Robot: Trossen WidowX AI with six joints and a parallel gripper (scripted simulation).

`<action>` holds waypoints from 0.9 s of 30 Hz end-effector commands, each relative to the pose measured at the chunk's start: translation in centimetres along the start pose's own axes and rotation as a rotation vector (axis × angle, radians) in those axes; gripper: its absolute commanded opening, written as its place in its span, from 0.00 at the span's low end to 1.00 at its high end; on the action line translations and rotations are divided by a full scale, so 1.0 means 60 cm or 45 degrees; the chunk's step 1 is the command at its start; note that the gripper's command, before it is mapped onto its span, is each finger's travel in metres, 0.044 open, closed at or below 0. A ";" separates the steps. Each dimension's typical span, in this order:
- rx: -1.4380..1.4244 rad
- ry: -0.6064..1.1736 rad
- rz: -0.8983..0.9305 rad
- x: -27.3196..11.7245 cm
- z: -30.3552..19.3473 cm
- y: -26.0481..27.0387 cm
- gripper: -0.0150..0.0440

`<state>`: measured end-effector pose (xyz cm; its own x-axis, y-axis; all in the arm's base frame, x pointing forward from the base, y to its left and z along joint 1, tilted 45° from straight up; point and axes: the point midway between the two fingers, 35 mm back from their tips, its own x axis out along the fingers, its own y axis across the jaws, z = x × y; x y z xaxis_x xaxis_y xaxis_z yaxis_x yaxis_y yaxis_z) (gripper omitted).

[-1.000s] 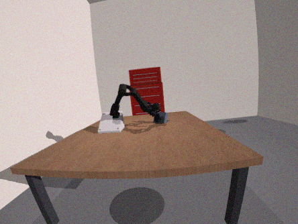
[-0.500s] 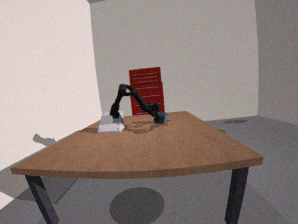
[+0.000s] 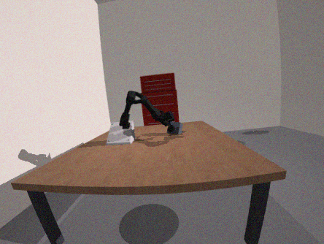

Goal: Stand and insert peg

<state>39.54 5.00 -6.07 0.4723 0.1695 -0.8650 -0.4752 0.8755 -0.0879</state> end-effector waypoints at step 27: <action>0.002 0.004 0.002 -0.060 0.004 -0.003 1.00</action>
<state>38.39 4.39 -3.06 0.4727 0.1657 -0.8655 -0.4698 0.8783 -0.0885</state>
